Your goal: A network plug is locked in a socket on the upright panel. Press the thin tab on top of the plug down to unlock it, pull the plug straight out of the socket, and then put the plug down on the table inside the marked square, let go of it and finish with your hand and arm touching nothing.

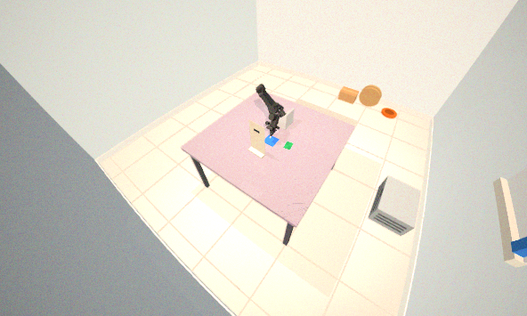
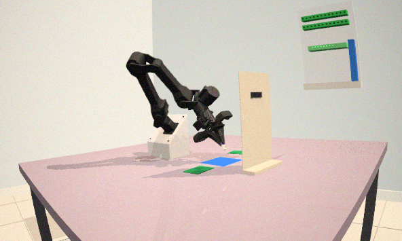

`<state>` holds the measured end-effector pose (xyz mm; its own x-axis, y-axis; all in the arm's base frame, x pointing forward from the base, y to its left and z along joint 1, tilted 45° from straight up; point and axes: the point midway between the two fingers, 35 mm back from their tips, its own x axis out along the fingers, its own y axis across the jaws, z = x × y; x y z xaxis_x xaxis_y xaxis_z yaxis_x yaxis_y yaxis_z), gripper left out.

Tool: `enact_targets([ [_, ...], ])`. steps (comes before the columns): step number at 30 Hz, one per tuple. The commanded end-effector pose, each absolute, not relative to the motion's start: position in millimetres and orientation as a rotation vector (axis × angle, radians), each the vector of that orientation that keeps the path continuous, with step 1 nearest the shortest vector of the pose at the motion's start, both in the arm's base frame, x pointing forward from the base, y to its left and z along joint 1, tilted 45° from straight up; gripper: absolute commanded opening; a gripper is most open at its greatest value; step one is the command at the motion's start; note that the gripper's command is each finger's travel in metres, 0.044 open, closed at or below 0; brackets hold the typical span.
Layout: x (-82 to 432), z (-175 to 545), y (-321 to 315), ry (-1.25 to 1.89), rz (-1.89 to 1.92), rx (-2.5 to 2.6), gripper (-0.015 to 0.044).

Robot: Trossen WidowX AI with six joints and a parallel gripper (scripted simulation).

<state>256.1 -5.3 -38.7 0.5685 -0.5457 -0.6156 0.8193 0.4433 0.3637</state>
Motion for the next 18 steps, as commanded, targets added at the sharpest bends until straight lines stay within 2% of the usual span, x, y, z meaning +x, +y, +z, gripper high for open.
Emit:
enact_targets([
  [1,255,-43,-8,0.454,-0.881,0.69,0.0],
  [18,255,-53,-18,0.455,-0.881,0.69,0.0],
])
